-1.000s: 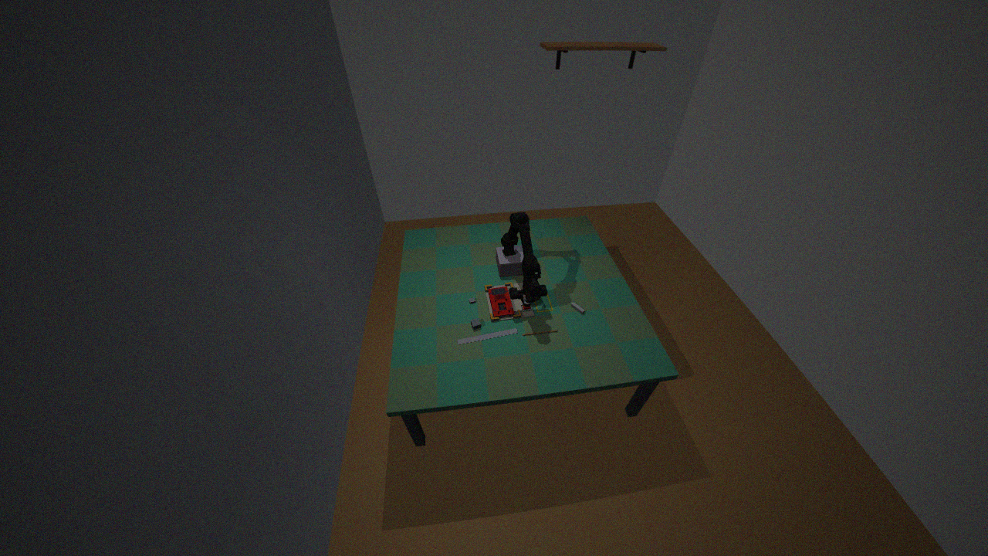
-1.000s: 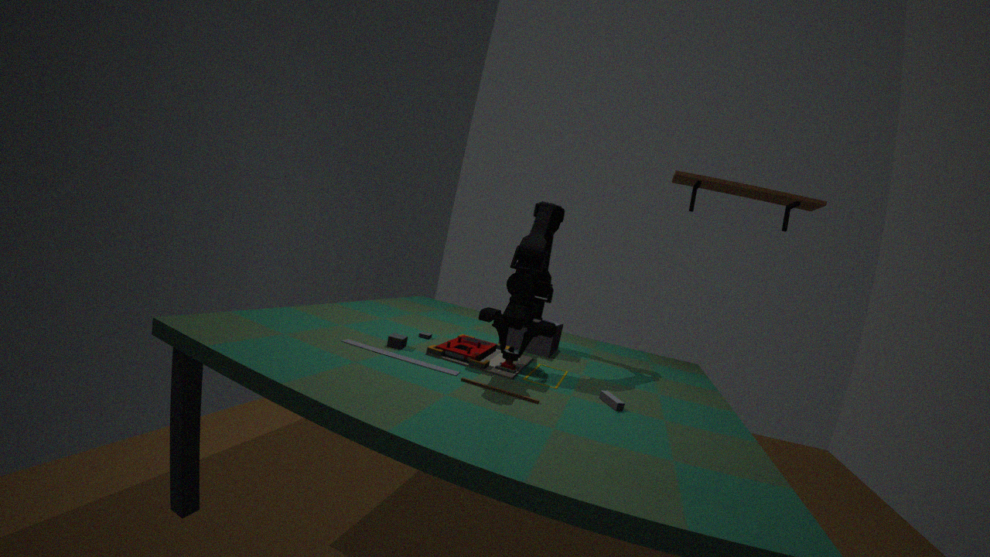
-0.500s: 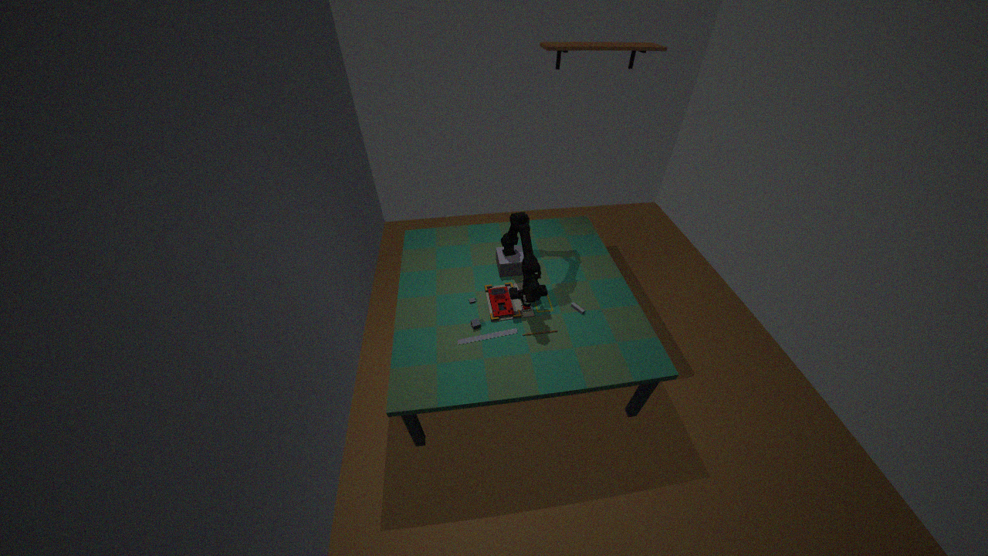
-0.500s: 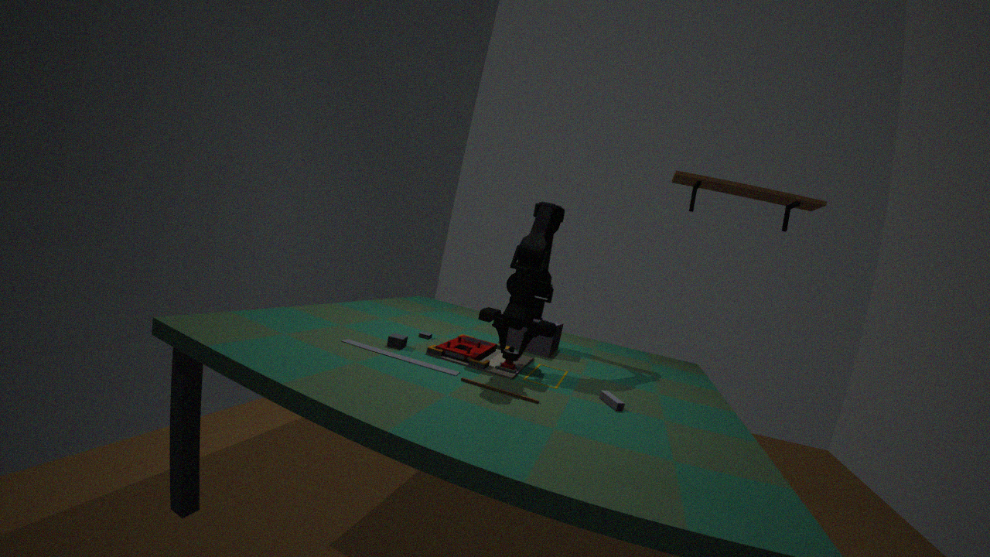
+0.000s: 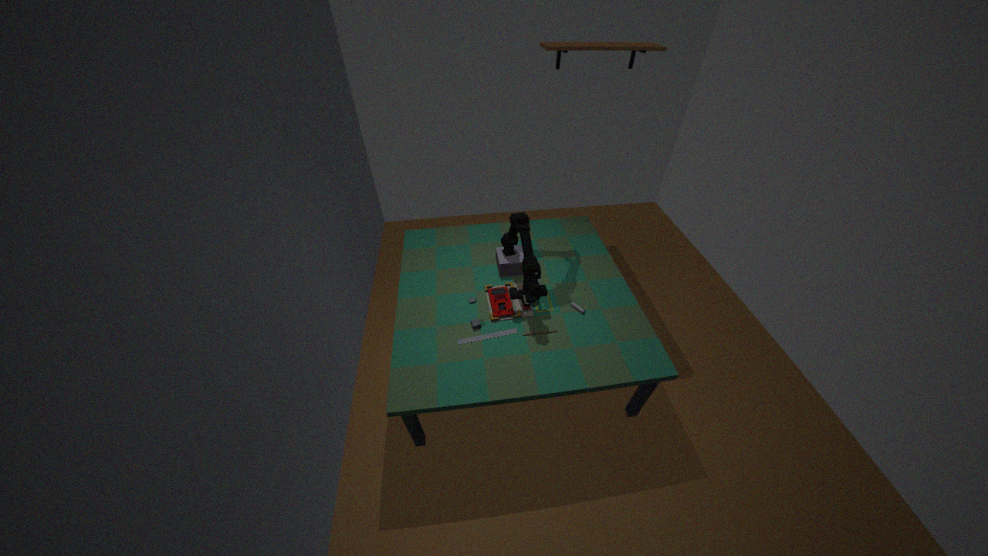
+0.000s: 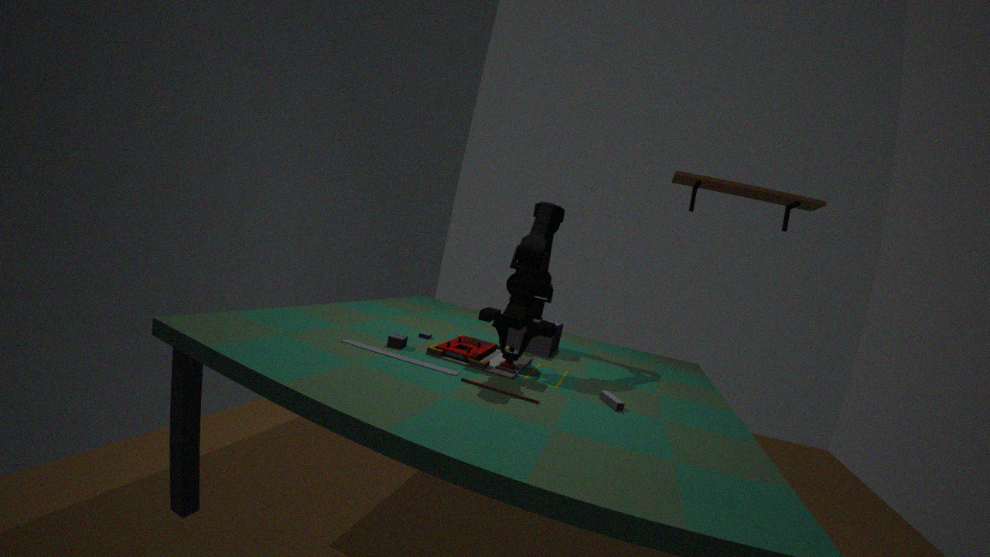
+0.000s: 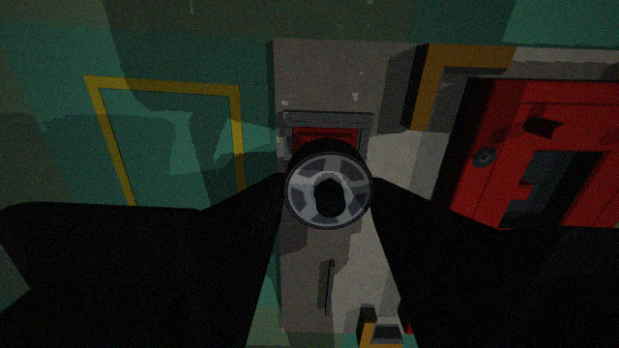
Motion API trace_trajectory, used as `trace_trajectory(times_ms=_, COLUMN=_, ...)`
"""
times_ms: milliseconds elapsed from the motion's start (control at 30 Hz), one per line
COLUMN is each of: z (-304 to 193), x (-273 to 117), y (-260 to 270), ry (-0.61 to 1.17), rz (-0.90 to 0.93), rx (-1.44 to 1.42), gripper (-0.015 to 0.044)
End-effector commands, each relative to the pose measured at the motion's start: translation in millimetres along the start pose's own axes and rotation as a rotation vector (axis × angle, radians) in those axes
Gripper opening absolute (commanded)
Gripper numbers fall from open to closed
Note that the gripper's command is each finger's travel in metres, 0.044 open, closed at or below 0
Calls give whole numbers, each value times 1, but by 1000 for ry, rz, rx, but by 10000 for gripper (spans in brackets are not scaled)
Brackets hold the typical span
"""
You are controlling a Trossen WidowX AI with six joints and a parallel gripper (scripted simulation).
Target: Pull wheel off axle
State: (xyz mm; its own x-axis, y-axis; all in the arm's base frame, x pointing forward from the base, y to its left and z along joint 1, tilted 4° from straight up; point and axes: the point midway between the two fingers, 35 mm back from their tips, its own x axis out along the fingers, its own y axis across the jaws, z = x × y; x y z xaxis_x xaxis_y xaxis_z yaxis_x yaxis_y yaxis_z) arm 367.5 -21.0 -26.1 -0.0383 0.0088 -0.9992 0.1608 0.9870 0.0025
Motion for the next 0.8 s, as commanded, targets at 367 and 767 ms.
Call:
trace_trajectory(times_ms=367, z=-2, x=-19, y=0, ry=-6, rz=-2, rx=4, gripper=0)
trace_trajectory(times_ms=767, z=-2, x=-23, y=0, ry=-7, rz=-2, rx=5, gripper=0)
